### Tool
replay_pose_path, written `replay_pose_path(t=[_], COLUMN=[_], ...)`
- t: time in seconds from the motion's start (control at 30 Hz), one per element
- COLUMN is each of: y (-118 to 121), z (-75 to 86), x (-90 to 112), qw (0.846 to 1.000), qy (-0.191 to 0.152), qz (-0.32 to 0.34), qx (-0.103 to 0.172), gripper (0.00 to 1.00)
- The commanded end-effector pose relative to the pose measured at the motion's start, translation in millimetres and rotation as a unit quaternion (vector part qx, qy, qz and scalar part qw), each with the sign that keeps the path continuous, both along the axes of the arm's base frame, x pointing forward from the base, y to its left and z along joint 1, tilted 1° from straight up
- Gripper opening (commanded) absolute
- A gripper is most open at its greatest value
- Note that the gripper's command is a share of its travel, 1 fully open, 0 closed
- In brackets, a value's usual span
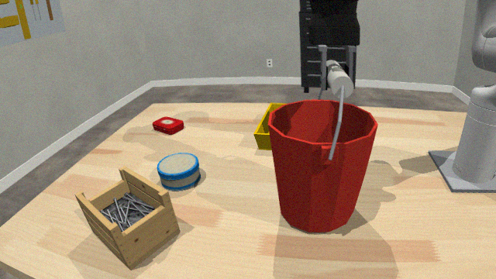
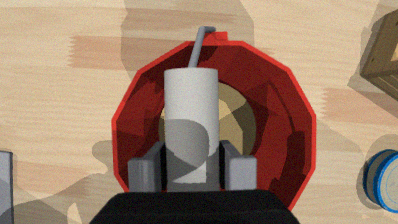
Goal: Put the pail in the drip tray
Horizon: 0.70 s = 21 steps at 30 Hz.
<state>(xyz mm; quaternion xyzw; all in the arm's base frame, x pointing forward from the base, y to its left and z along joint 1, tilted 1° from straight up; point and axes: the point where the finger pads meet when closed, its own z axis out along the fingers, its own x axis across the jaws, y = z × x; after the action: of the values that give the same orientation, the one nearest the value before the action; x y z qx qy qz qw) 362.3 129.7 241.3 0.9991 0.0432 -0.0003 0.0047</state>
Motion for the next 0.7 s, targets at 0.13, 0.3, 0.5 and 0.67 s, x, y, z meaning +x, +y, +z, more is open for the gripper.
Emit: replay_pose_path(t=[0.13, 0.3, 0.5, 0.67], y=[0, 0, 0, 0], z=[4.9, 11.4, 20.8, 26.0], x=[0, 0, 0, 0], qw=[1.000, 1.000, 1.000, 1.000], qy=[-0.001, -0.001, -0.001, -0.001], qz=[0.000, 0.000, 0.000, 0.000], qx=[0.000, 0.000, 0.000, 0.000], gripper=[0.00, 0.00, 0.00, 0.00])
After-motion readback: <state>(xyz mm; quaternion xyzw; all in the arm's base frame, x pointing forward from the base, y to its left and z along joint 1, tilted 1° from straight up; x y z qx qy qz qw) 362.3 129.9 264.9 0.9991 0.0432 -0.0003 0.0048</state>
